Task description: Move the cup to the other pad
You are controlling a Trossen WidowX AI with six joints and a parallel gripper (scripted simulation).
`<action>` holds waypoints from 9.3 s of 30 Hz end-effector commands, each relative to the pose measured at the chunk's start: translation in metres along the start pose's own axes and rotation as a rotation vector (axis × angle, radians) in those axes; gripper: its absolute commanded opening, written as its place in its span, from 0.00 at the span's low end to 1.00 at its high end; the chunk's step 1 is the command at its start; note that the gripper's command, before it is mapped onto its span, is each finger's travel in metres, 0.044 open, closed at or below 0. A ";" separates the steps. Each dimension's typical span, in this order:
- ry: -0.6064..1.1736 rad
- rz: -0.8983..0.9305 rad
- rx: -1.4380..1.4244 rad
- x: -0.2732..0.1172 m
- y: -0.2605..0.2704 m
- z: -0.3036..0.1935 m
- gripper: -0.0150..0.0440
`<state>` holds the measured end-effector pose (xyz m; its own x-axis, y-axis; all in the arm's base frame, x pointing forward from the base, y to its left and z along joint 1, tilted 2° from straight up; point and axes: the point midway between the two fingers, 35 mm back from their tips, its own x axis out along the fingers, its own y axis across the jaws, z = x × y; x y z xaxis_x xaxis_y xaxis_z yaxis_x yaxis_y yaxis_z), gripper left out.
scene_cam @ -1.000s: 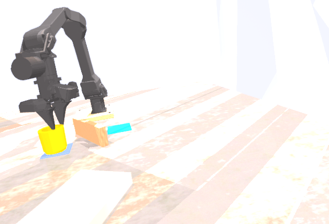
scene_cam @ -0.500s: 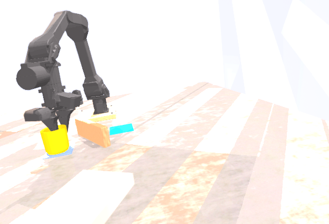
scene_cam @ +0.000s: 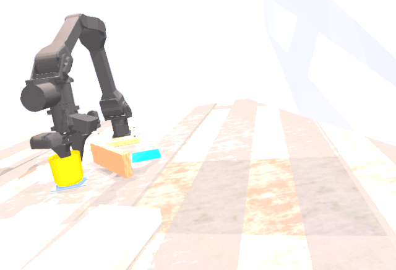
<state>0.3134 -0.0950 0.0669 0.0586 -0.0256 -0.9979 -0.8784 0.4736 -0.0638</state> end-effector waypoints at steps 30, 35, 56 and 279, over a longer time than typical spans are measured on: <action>0.000 0.000 -0.001 -0.017 -0.002 0.000 0.25; 0.000 0.001 -0.002 -0.032 -0.003 0.001 0.25; 0.001 0.004 -0.006 -0.085 -0.004 0.001 0.25; -0.021 0.021 -0.011 -0.008 0.189 0.115 0.43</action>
<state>0.2015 0.0961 0.0632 0.0488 0.0020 -0.9988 -0.8846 0.4644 -0.0422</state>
